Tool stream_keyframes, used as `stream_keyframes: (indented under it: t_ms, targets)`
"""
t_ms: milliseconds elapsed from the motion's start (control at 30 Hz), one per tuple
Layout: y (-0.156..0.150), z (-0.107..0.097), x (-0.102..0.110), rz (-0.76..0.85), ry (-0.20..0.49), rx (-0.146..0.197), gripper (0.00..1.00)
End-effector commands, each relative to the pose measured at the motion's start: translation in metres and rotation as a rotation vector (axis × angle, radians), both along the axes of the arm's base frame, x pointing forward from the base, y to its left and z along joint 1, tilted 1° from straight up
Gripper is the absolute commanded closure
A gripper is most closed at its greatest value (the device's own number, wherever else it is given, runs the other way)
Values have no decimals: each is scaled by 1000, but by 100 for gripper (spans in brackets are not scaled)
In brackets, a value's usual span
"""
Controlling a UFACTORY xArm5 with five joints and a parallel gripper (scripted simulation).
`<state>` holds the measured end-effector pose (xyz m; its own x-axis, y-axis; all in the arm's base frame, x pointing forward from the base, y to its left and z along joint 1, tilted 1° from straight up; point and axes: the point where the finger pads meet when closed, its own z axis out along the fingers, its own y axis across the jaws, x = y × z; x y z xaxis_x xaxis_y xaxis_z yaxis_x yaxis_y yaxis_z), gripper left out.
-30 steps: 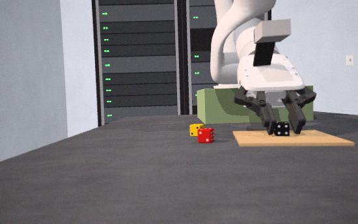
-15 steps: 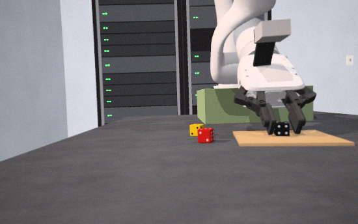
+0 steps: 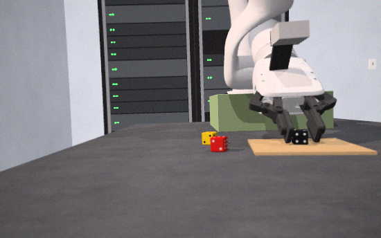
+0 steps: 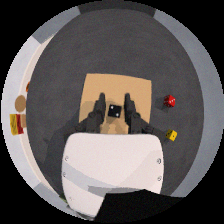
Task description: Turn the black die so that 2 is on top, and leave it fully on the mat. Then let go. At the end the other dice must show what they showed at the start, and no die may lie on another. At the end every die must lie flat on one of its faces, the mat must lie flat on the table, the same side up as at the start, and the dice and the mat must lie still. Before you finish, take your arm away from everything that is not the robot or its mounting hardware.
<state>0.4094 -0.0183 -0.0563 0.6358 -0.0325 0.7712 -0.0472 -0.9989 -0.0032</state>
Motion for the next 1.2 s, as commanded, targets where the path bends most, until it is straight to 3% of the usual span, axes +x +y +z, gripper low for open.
stream_keyframes:
  t_ms: [0,633,967,1167]
  targets:
    - [0,1,0,0,-2,0,64]
    - [2,31,-37,0,-2,0,64]
    - [2,35,-38,0,-2,0,64]
    - [2,55,-39,0,-2,0,64]
